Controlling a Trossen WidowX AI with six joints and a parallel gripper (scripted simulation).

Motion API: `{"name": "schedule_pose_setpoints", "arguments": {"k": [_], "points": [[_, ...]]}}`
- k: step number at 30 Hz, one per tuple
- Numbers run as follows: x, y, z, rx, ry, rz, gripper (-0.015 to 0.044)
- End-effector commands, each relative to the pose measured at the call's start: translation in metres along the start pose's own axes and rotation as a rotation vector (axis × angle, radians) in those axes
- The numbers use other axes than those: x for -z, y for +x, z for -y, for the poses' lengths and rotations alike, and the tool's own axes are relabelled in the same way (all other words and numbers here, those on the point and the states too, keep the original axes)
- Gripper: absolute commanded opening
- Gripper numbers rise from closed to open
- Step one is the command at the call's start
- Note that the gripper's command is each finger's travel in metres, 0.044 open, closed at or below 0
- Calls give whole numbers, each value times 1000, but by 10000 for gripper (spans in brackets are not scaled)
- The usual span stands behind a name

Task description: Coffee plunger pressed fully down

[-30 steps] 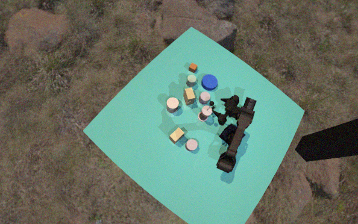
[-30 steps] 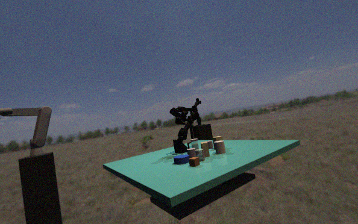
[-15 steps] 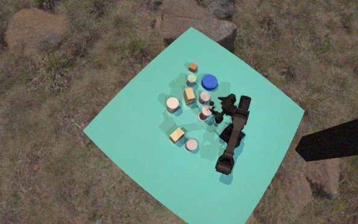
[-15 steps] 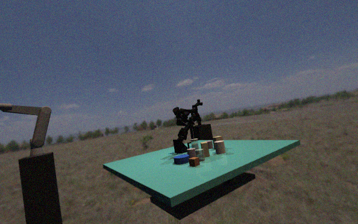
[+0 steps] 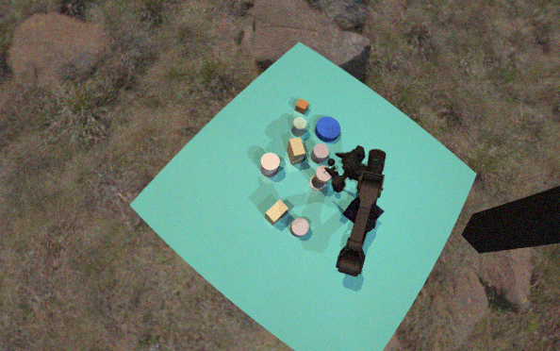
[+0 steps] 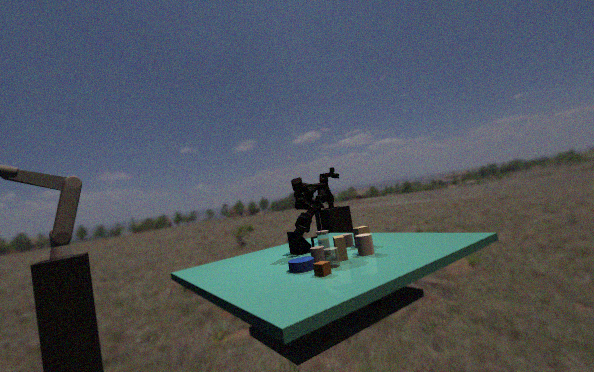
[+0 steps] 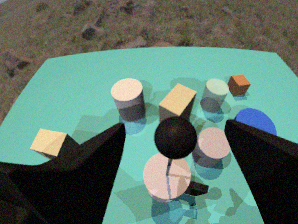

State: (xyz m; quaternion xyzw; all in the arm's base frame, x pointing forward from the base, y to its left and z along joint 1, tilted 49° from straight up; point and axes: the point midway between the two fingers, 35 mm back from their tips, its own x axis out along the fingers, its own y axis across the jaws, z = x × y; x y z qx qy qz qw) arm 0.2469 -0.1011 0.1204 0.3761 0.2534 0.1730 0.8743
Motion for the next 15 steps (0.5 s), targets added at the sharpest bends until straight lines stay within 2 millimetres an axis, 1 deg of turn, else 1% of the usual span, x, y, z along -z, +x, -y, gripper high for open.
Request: {"name": "schedule_pose_setpoints", "arguments": {"k": [1, 6, 8, 15], "points": [[1, 1, -1, -5, 7, 1, 256], [1, 1, -1, -5, 7, 1, 125], [1, 1, -1, -5, 7, 1, 115], [1, 1, -1, -5, 7, 1, 115]]}}
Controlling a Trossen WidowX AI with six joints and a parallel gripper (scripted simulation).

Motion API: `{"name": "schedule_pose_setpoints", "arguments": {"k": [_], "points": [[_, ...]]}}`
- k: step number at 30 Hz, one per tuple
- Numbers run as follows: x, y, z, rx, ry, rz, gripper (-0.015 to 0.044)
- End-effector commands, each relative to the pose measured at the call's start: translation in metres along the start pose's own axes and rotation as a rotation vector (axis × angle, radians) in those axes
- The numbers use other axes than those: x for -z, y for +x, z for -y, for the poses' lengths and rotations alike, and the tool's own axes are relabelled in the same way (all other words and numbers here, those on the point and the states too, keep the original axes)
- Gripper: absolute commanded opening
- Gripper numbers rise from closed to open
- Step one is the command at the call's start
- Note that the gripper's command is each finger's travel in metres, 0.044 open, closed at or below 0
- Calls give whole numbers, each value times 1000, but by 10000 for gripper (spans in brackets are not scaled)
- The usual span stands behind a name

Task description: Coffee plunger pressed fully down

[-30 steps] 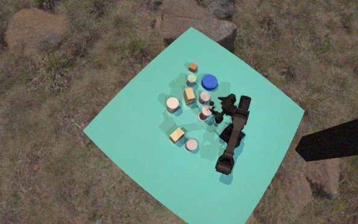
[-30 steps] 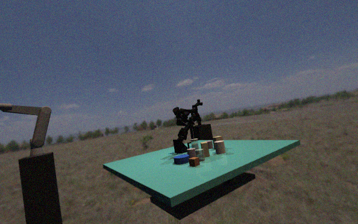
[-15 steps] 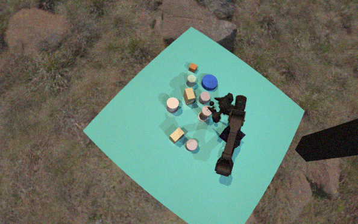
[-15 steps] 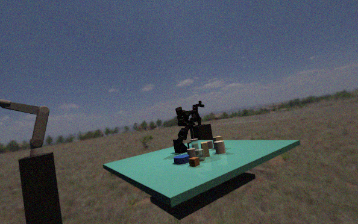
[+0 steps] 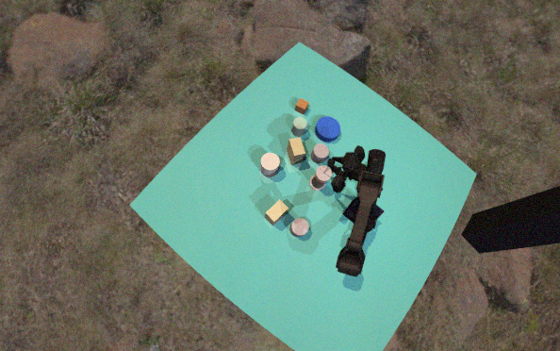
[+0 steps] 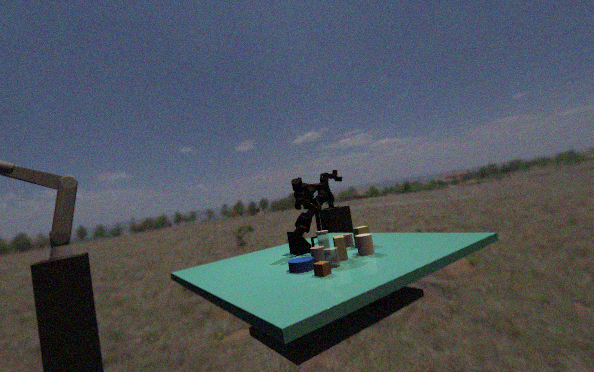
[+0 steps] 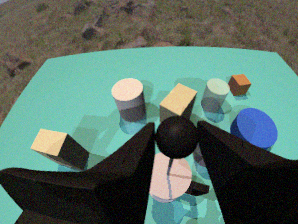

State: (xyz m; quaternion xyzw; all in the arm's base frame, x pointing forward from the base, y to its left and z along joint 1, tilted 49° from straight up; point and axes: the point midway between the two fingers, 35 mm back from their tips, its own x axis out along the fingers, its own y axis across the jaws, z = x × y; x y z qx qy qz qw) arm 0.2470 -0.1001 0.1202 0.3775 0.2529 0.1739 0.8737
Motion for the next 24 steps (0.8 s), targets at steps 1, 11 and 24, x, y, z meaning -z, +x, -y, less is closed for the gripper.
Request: {"name": "schedule_pose_setpoints", "arguments": {"k": [1, 11, 24], "points": [[0, 0, 0, -2, 5, 1, 115], [10, 9, 3, 2, 4, -6, 115], [26, 22, 9, 8, 3, -14, 115]]}}
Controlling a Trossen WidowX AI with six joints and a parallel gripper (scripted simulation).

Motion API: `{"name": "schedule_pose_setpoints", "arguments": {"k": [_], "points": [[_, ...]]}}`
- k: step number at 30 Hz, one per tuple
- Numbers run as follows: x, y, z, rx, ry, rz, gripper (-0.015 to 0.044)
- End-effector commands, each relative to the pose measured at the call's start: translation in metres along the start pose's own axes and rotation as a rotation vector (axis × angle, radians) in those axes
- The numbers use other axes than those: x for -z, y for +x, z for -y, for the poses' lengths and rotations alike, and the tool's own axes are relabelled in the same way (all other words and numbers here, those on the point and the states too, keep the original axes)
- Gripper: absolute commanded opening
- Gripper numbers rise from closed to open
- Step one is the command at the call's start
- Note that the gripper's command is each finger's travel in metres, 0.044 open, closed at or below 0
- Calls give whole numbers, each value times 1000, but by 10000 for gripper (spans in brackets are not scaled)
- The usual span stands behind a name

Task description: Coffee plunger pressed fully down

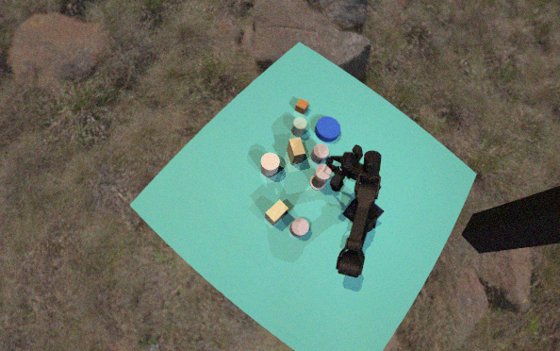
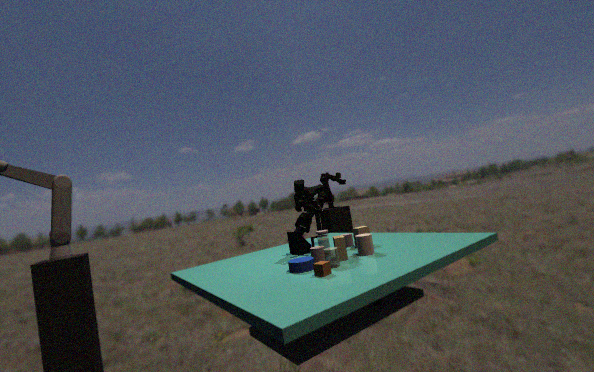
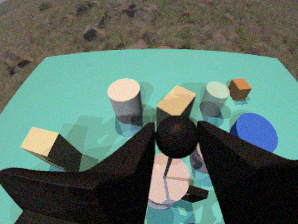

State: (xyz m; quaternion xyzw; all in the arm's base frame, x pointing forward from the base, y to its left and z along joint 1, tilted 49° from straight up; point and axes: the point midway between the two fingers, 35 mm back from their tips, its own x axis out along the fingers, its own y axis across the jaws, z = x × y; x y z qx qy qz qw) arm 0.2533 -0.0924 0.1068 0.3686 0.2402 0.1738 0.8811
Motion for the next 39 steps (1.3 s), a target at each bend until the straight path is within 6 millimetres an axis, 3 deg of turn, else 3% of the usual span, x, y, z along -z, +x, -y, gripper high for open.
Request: {"name": "schedule_pose_setpoints", "arguments": {"k": [1, 39], "points": [[19, 9, 3, 11, 28, -38, 115], [67, 49, 6, 3, 32, -22, 115]]}}
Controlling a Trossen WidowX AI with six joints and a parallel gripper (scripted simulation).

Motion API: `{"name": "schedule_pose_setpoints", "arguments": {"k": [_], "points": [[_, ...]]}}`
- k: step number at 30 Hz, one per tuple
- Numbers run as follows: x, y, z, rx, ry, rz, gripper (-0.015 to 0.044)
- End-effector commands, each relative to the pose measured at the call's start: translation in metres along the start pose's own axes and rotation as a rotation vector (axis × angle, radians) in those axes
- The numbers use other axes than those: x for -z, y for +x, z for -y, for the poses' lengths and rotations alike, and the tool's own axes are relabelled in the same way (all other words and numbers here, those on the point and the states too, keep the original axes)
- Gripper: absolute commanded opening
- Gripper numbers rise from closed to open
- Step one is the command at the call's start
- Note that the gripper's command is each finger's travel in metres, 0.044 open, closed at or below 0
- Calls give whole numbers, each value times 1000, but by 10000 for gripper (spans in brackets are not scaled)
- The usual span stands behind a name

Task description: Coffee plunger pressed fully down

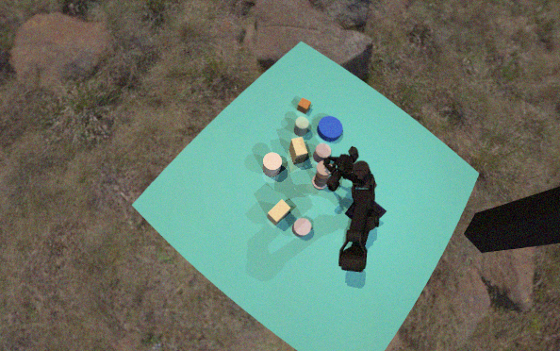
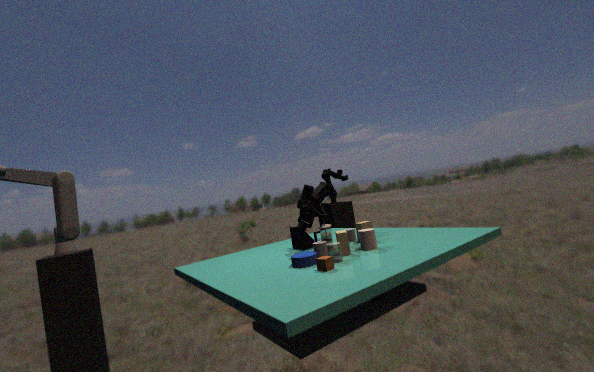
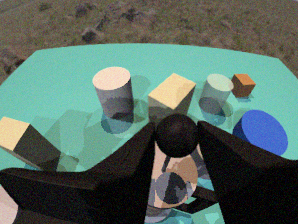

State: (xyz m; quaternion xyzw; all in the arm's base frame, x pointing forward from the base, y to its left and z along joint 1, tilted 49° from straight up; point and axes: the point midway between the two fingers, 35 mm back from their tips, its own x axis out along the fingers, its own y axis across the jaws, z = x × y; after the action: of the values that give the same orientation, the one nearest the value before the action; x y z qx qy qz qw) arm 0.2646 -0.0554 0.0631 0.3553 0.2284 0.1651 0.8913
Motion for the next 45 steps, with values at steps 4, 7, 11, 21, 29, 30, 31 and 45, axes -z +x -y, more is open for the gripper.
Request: {"name": "schedule_pose_setpoints", "arguments": {"k": [4, 7, 11, 21, 29, 30, 31, 45], "points": [[25, 12, -3, -15, 63, -48, 115], [24, 14, -3, -15, 63, -47, 115], [22, 16, -2, -15, 63, -47, 115], [21, 19, 1, -16, 62, -47, 115], [20, 19, 2, -16, 62, -47, 115], [20, 20, 2, -16, 62, -47, 115], [20, 20, 3, -16, 62, -47, 115], [19, 21, 5, -16, 62, -47, 115]]}}
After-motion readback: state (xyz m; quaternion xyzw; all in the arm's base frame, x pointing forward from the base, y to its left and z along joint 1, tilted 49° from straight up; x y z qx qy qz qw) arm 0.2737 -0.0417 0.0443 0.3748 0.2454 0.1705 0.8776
